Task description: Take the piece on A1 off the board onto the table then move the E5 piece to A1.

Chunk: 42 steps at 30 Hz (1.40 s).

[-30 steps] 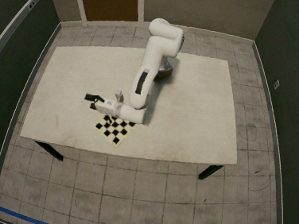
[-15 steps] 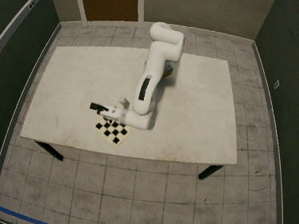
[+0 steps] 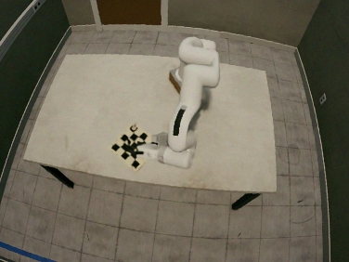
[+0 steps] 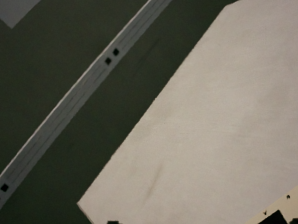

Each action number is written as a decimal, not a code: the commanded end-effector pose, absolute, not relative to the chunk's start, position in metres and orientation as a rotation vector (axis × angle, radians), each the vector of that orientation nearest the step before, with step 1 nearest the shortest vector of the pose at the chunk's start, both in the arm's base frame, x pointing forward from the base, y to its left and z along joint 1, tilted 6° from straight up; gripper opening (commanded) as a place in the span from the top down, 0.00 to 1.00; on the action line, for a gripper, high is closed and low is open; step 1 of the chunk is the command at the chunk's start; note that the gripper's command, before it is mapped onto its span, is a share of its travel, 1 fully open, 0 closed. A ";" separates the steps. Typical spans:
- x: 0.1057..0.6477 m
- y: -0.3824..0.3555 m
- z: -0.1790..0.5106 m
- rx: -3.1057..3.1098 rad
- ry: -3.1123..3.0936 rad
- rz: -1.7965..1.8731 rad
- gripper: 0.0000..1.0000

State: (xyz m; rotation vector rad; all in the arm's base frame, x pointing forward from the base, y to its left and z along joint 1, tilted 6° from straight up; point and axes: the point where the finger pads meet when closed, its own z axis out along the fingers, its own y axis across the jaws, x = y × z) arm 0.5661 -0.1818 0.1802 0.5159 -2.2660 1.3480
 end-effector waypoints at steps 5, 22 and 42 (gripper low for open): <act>0.581 -0.111 0.125 0.822 -2.192 1.015 0.00; 0.578 0.018 0.035 1.367 -1.983 0.516 0.00; 0.575 0.038 0.023 1.445 -1.942 0.445 0.00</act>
